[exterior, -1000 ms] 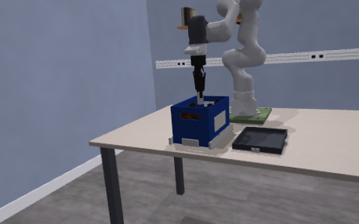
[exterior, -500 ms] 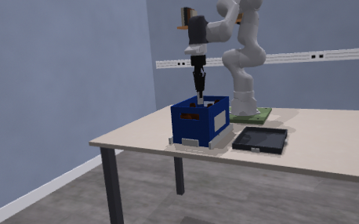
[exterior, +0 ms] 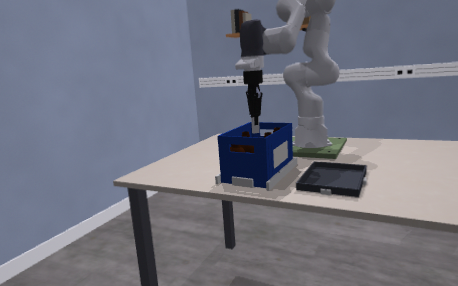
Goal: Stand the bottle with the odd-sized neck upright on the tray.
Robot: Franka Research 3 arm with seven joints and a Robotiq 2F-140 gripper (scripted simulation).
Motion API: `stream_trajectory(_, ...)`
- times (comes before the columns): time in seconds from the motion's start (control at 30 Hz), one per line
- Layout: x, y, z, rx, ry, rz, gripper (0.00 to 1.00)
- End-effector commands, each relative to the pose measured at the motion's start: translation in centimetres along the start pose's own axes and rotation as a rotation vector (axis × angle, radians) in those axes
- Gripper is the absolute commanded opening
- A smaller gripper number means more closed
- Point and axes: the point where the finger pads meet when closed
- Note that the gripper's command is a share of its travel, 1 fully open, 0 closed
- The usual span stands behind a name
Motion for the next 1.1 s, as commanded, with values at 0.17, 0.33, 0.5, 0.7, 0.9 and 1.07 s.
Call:
stream_trajectory(0.17, 0.07, 0.04, 0.10, 0.000, 0.001, -0.007, 0.10)
stream_trajectory(0.33, 0.07, 0.04, 0.10, 0.000, 0.001, -0.007, 0.10)
stream_trajectory(0.5, 0.07, 0.04, 0.10, 0.000, 0.001, -0.007, 0.10)
stream_trajectory(0.7, 0.07, 0.04, 0.10, 0.000, 0.001, -0.007, 0.10)
stream_trajectory(0.9, 0.07, 0.04, 0.10, 0.000, 0.001, -0.007, 0.10)
stream_trajectory(1.07, 0.07, 0.04, 0.10, 0.000, 0.001, -0.007, 0.44)
Point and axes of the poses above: the point where the finger pads meet when closed, its own z axis out along the fingers, its own y axis across the jaws, x = y × z, and after that the axes turned 1 degree about z, right-handed
